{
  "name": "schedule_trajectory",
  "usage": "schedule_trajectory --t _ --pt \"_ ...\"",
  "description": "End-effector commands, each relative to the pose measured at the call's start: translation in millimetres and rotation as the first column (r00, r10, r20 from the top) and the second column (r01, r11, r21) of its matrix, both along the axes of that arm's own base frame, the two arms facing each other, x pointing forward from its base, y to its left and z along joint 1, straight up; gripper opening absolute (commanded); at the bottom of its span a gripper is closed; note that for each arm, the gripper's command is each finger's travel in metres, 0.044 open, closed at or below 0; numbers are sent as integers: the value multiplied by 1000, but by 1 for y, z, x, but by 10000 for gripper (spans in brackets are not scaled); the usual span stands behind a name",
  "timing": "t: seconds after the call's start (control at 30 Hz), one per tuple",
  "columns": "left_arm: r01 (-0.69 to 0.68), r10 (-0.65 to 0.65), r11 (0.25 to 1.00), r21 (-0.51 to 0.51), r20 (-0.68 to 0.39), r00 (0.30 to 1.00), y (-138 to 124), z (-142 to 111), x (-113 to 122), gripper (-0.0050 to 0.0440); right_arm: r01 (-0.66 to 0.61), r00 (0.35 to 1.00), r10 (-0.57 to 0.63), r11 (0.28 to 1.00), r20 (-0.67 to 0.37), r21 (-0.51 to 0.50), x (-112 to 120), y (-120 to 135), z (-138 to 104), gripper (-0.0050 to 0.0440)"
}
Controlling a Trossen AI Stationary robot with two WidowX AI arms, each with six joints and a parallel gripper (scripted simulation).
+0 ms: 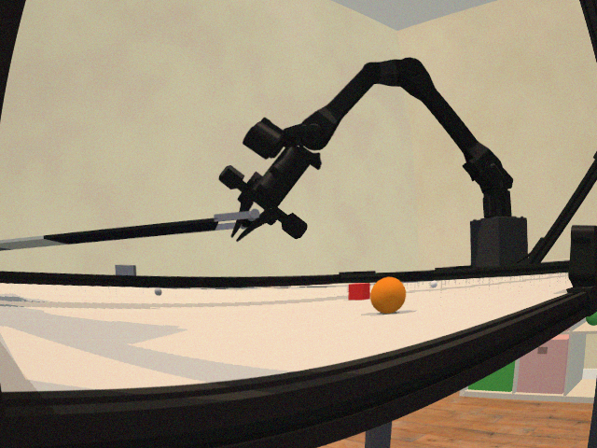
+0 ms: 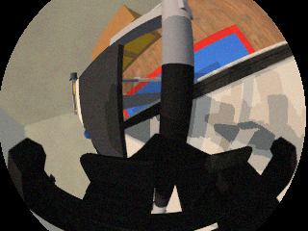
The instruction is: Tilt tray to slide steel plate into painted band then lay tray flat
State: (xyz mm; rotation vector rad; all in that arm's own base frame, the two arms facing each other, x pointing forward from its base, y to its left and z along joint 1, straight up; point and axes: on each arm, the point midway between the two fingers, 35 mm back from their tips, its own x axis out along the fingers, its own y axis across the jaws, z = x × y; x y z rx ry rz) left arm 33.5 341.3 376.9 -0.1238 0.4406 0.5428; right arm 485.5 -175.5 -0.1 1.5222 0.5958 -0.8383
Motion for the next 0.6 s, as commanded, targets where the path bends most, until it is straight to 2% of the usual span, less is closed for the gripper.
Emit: schedule_trajectory --t 0.0,0.57 --pt "2 -2 1000 0 1 1000 0 0 0 440 2 1000 -2 1000 -10 2 -6 0 9 0" --pt "2 -2 1000 0 1 1000 0 0 0 440 2 1000 -2 1000 2 0 -5 -1 21 0"
